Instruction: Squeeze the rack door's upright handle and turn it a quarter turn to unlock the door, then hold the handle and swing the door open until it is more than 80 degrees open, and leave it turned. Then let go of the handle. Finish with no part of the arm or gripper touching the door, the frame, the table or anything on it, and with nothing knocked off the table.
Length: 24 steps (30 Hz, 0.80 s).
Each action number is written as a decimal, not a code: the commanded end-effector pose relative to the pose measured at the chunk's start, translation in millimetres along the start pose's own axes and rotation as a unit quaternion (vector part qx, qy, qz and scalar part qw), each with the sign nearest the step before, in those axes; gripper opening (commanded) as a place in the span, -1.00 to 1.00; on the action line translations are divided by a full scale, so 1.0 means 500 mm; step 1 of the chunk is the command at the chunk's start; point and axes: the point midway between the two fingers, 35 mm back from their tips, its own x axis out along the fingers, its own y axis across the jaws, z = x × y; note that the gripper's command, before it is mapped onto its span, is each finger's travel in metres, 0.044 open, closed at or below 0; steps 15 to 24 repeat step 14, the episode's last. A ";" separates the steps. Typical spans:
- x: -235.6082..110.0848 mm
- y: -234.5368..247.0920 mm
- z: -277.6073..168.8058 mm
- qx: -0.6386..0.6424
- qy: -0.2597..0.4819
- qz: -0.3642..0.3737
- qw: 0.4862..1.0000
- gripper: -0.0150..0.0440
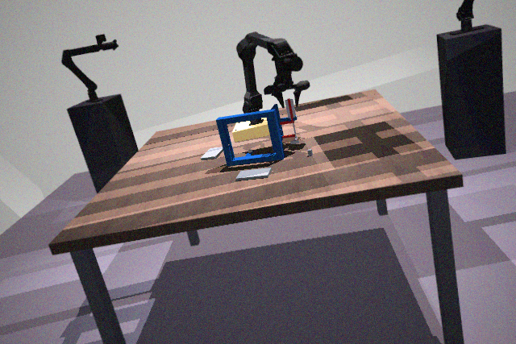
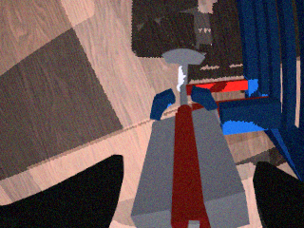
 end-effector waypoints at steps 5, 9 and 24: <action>-0.023 0.004 0.003 0.003 -0.002 0.002 1.000 0.46; -0.033 0.004 0.003 0.003 -0.002 0.002 1.000 0.46; -0.044 0.004 0.003 0.003 -0.002 0.002 1.000 0.46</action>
